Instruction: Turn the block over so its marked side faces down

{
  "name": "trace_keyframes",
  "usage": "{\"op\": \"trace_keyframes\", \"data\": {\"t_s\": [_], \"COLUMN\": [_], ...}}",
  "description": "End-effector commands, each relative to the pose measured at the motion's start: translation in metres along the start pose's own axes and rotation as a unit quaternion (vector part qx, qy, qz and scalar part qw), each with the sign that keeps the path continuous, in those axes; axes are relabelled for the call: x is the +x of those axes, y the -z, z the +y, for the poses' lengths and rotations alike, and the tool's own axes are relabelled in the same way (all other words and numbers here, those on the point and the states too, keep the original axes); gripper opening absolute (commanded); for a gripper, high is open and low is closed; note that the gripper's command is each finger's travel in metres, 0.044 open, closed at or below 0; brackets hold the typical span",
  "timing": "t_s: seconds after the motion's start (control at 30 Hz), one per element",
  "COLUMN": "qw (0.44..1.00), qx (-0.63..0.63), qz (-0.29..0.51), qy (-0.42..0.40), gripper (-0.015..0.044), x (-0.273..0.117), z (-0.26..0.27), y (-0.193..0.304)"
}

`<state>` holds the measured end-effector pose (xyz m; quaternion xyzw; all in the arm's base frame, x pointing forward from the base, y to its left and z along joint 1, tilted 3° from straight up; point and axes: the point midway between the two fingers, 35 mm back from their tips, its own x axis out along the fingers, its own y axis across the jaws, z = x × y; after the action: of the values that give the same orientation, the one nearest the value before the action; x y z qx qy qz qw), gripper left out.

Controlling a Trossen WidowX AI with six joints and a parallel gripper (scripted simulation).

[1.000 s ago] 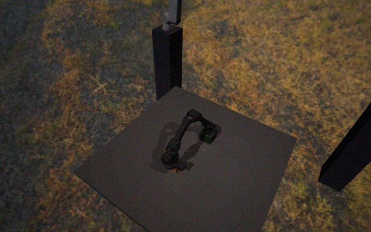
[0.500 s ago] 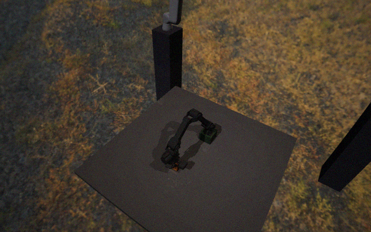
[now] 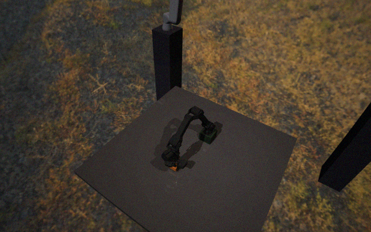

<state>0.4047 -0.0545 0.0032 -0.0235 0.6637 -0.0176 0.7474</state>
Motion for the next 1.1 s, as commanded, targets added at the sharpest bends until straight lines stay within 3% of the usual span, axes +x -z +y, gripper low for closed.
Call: {"op": "trace_keyframes", "data": {"t_s": [0.0,0.87,1.07], "qw": [0.999,0.975,0.973], "qx": [-0.001,-0.003,-0.004], "qz": [-0.035,-0.222,-0.232], "qy": [-0.003,-0.001,-0.001], "gripper": [0.0,0.0,0.0], "x": [-0.0004,-0.0004,-0.0014], "z": [-0.0003,-0.0001,0.0001], "y": [-0.0021,0.0064,0.0076]}}
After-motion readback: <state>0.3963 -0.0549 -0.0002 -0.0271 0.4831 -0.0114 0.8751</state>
